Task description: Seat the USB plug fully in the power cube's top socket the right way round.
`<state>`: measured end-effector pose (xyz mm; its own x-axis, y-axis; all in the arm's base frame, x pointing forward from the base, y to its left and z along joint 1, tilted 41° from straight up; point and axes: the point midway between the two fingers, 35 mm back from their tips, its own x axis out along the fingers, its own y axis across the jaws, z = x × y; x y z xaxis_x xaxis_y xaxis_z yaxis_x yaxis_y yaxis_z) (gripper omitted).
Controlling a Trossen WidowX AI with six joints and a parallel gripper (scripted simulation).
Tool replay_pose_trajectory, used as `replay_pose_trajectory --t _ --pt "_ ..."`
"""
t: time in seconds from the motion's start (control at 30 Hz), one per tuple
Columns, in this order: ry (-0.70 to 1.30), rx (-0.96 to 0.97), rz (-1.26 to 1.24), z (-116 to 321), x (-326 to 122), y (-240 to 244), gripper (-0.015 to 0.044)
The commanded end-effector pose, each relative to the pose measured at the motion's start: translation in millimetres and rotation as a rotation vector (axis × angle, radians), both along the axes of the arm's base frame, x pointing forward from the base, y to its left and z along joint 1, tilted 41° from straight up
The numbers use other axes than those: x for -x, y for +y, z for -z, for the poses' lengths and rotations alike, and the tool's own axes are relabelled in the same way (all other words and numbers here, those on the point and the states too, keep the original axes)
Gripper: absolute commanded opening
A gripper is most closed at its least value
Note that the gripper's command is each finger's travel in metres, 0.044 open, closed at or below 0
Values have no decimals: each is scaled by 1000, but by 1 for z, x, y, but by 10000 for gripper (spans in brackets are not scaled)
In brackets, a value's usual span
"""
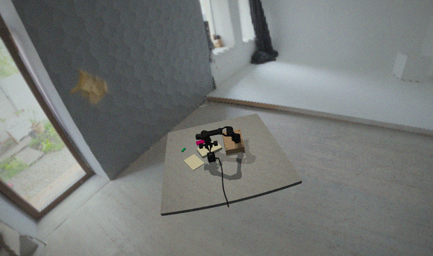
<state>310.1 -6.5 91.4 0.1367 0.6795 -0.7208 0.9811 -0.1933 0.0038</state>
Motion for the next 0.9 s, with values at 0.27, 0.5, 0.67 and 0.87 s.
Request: replay_pose_trajectory --t 0.27,0.5,0.67,0.87 --pt "-8 -7 -5 1 -1 1 0" --pt "-8 -7 -5 2 -1 2 0" --pt "-8 -8 -5 2 -1 2 0" --pt "-8 -8 -5 3 -1 3 0"
